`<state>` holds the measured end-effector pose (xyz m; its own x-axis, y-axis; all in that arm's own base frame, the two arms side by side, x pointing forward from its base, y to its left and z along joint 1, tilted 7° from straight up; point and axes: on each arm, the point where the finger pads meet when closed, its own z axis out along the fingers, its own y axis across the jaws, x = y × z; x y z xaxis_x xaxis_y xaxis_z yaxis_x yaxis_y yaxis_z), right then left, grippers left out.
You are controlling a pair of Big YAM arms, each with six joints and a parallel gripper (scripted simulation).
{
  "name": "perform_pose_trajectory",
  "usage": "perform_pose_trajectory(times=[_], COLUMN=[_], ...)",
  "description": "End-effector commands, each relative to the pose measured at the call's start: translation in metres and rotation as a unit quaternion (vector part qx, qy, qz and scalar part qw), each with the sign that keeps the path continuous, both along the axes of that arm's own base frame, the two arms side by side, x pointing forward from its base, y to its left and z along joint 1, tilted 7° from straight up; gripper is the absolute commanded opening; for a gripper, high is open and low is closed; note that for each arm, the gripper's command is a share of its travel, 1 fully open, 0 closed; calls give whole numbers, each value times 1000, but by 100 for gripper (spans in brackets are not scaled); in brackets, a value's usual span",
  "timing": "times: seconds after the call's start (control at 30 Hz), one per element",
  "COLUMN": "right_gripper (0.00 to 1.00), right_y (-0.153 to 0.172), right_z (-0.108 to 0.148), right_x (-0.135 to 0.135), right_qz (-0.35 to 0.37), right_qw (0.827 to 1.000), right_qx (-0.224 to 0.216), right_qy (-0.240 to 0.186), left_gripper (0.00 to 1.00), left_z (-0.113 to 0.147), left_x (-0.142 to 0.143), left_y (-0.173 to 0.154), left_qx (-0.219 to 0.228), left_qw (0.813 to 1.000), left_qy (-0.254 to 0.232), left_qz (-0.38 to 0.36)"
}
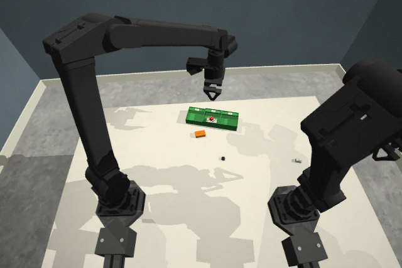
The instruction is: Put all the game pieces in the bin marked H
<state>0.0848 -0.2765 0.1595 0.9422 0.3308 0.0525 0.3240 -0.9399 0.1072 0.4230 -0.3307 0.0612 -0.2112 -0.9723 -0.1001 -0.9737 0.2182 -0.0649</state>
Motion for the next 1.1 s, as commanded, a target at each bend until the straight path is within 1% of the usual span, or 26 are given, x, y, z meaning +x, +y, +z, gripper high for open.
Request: perform_pose_trajectory(times=[0.0, 0.03, 0.1, 0.2, 0.23, 0.3, 0.33, 0.4, 0.43, 0.47, 0.5, 0.53, 0.57, 0.6, 0.63, 0.67, 0.7, 0.77, 0.8, 0.83, 1.07], right_gripper=[100, 100, 100, 100, 100, 100, 100, 100, 100, 100, 100, 100, 100, 100, 100, 100, 100, 100, 100, 100, 100], right_y=[4, 4, 4, 4, 4, 4, 4, 4, 4, 4, 4, 4, 4, 4, 4, 4, 4, 4, 4, 4, 4], right_z=[4, 4, 4, 4, 4, 4, 4, 4, 4, 4, 4, 4, 4, 4, 4, 4, 4, 4, 4, 4, 4], right_x=[-4, -4, -4, -4, -4, -4, -4, -4, -4, -4, -4, -4, -4, -4, -4, -4, -4, -4, -4, -4, -4], right_qz=[-9, -9, -9, -9, -9, -9, -9, -9, -9, -9, -9, -9, -9, -9, -9, -9, -9, -9, -9, -9, -9], right_qw=[1000, 1000, 1000, 1000, 1000, 1000, 1000, 1000, 1000, 1000, 1000, 1000, 1000, 1000, 1000, 1000, 1000, 1000, 1000, 1000, 1000], right_qx=[0, 0, 0, 0, 0, 0, 0, 0, 0, 0, 0, 0, 0, 0, 0, 0, 0, 0, 0, 0, 0], right_qy=[-1, -1, -1, -1, -1, -1, -1, -1, -1, -1, -1, -1, -1, -1, -1, -1, -1, -1, -1, -1, -1], left_gripper=[100, 100, 100, 100, 100, 100, 100, 100, 100, 100, 100, 100, 100, 100, 100, 100, 100, 100, 100, 100, 100], left_z=[12, 1, 0, 1, 12, 12, 4, 4, 12, 4, 12, 3, 12, 3, 12, 3, 3, 3, 12, 2, 1], left_x=[9, 6, 5, 6, 9, 9, 10, 10, 10, 10, 10, 10, 10, 10, 10, 10, 10, 10, 10, 9, 9], left_y=[-7, 3, 4, 4, -6, -6, 2, 2, -6, 2, -6, 2, -6, 2, -6, 2, 2, 2, -6, 2, 3], left_qx=[-10, -3, -2, -2, -10, -10, -5, -5, -10, -5, -10, -5, -10, -5, -10, -5, -5, -5, -10, -3, -3], left_qw=[1000, 1000, 1000, 1000, 1000, 1000, 1000, 1000, 1000, 1000, 1000, 1000, 1000, 1000, 1000, 1000, 1000, 1000, 1000, 1000, 1000], left_qy=[-14, -6, -6, -6, -14, -14, -9, -9, -14, -9, -14, -9, -14, -9, -14, -9, -9, -9, -14, -7, -7], left_qz=[0, 4, 4, 4, 0, 0, 4, 4, 0, 3, 0, 3, 0, 3, 0, 2, 2, 2, 0, 2, 1])
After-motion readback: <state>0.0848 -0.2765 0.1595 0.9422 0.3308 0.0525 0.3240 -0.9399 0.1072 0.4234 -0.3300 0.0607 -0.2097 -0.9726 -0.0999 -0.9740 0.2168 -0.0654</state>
